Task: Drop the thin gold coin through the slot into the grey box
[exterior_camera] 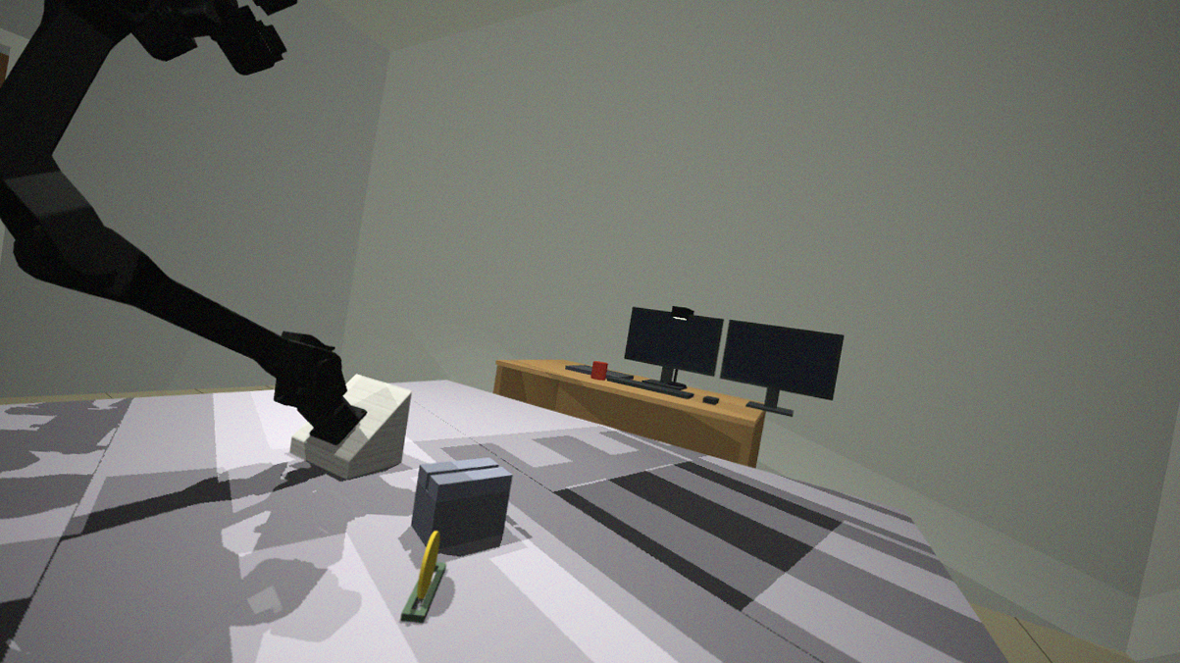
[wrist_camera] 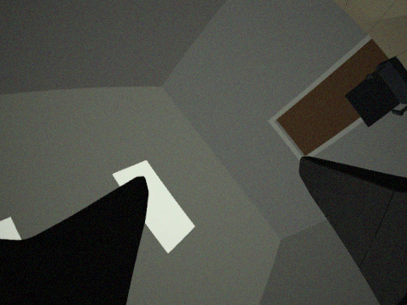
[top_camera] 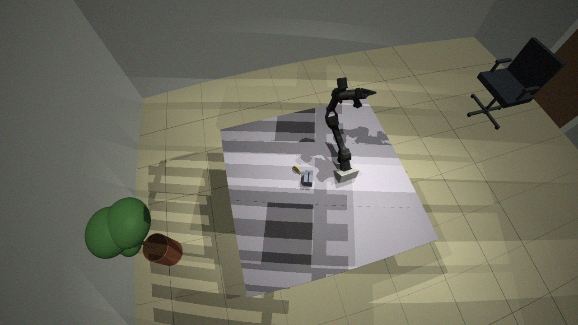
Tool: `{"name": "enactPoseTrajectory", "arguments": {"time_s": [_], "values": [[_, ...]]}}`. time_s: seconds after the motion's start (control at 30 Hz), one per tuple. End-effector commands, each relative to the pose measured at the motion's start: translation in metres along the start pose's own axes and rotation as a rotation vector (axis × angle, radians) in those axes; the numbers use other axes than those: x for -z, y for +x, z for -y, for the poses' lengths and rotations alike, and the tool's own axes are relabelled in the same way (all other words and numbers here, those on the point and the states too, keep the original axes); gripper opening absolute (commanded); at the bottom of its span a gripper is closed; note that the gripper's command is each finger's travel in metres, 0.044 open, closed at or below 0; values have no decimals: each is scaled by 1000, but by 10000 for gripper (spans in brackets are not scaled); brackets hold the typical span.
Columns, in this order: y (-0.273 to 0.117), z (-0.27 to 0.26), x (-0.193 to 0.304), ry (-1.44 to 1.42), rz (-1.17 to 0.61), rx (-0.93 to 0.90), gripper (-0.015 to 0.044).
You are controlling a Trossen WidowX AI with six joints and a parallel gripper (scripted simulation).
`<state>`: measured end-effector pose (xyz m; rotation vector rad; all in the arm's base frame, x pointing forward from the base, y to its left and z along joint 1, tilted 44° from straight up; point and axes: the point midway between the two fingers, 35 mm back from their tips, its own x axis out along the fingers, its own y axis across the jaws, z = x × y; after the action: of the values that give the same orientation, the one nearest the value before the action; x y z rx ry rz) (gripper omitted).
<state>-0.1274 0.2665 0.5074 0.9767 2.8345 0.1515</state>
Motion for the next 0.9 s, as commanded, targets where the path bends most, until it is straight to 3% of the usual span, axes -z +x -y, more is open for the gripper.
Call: {"name": "enactPoseTrajectory", "arguments": {"time_s": [0.0, 0.27, 0.57, 0.87], "values": [[0, -2, -2, -1, 5, -8, 374], [-22, -102, -78, -31, 275, -349, 164], [-99, -182, -170, -12, 647, -628, 161], [-214, -210, -266, 86, 1127, -755, 161]]}}
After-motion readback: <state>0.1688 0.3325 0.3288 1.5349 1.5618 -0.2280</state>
